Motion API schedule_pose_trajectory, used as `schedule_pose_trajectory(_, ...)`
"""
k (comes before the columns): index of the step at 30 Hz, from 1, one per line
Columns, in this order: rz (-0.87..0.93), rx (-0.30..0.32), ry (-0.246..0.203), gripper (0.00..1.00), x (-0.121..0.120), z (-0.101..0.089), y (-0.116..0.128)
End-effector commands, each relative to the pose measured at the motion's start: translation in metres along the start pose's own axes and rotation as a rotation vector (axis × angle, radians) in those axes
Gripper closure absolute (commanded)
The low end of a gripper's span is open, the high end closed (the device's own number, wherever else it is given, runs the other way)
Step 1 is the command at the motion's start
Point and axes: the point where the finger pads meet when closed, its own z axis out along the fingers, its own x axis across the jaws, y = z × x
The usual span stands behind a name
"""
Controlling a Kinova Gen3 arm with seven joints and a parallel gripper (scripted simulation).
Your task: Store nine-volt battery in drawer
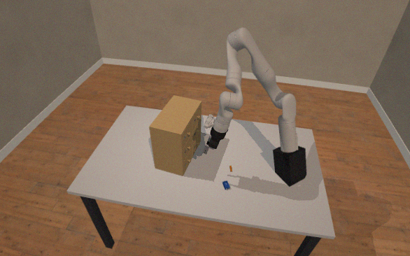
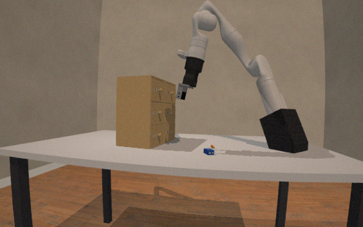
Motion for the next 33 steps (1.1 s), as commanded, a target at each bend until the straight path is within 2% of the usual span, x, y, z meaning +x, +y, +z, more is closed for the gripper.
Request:
schedule_pose_trajectory(1, 0.009, -0.012, -0.002, 0.00, 0.001, -0.002, -0.003)
schedule_pose_trajectory(13, 0.009, -0.093, -0.003, 0.00, 0.001, -0.010, 0.000)
schedule_pose_trajectory(33, 0.009, -0.174, -0.004, 0.00, 0.000, -0.017, 0.003)
